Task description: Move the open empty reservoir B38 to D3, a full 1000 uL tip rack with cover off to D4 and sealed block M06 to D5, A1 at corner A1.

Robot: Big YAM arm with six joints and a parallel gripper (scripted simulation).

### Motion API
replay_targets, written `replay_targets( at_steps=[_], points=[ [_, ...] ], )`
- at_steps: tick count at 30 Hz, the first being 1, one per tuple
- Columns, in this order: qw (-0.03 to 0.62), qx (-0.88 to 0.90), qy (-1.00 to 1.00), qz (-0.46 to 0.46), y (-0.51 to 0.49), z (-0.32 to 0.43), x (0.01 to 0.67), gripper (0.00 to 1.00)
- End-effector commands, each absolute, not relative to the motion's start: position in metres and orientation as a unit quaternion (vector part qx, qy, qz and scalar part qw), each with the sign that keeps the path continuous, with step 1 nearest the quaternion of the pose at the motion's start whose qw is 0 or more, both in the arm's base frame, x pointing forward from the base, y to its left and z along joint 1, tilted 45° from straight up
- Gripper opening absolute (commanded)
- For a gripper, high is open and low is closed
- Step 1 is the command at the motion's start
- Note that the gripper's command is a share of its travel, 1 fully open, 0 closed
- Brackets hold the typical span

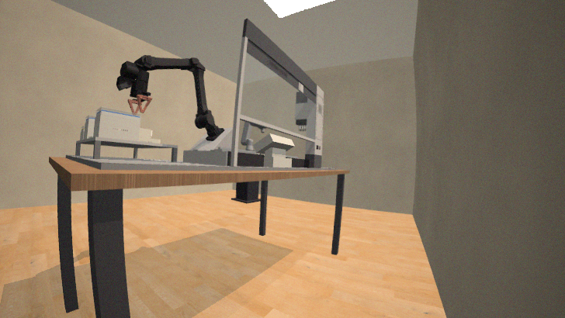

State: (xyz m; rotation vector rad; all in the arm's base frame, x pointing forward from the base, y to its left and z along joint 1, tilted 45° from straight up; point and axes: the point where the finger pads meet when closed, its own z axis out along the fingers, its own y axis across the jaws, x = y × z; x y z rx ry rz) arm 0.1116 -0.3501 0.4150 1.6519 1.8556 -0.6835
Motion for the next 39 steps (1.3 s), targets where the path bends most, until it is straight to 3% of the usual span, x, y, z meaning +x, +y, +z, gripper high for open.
replay_targets(
  at_steps=[1,39],
  points=[
    [0.326,0.608,0.671,-0.271,-0.332,0.471,0.111,1.0],
    [0.206,0.376,0.839,-0.335,-0.234,0.336,0.151,1.0]
  ],
)
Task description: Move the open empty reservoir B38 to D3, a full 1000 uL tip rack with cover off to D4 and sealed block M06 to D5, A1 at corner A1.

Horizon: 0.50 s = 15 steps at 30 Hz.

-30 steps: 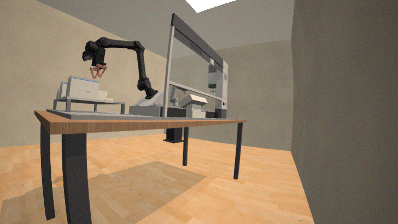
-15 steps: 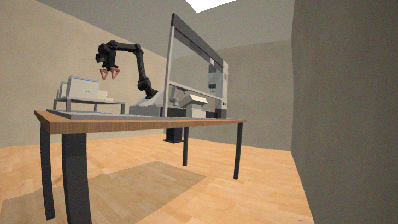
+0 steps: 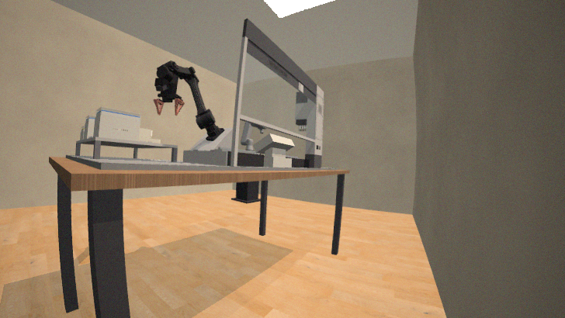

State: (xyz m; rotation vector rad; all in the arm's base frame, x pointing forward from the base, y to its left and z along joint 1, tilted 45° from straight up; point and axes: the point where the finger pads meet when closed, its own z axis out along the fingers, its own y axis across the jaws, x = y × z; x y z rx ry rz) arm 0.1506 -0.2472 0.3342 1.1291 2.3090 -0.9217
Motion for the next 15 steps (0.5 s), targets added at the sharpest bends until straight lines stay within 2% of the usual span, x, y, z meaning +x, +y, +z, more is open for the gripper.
replay_targets(
  at_steps=[1,15],
  points=[
    [0.206,0.376,0.839,-0.335,-0.234,0.336,0.151,1.0],
    [0.162,0.273,0.88,-0.354,-0.191,0.289,0.17,1.0]
  ],
)
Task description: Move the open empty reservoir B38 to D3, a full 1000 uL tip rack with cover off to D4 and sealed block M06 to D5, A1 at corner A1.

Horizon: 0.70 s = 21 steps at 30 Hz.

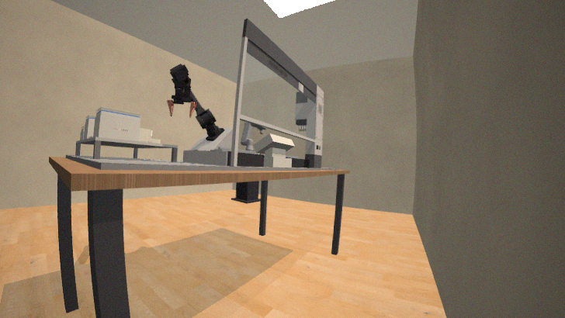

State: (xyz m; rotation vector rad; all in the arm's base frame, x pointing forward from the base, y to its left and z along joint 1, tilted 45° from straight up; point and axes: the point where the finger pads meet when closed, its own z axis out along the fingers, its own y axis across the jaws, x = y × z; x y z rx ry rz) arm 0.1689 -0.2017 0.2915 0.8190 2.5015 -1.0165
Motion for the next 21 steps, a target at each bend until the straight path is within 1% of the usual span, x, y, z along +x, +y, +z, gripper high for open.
replay_targets(
  at_steps=[1,19,21],
  points=[
    [0.155,0.263,0.883,-0.356,-0.188,0.285,0.172,1.0],
    [0.09,0.115,0.915,-0.376,-0.133,0.229,0.195,1.0],
    [0.09,0.115,0.915,-0.376,-0.133,0.229,0.195,1.0]
  ],
)
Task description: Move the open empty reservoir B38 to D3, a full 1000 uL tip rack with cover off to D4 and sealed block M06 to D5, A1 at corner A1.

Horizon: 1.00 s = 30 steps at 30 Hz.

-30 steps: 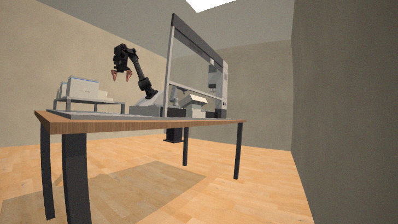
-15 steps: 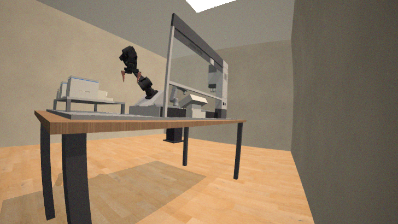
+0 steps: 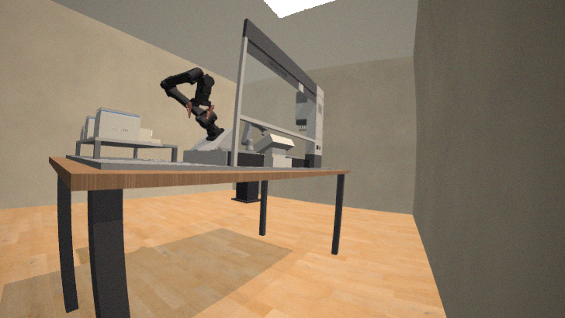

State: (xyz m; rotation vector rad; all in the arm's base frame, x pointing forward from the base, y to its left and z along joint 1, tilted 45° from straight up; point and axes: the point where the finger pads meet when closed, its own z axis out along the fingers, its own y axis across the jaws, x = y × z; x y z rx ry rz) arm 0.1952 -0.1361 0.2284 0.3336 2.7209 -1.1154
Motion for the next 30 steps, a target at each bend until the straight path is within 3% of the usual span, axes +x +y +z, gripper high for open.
replay_targets(
  at_steps=[1,15,30],
  points=[
    [0.087,0.106,0.916,-0.377,-0.13,0.225,0.197,1.0],
    [0.033,-0.023,0.922,-0.385,-0.081,0.178,0.215,1.0],
    [0.036,-0.051,0.922,-0.381,-0.031,0.138,0.241,1.0]
  ],
)
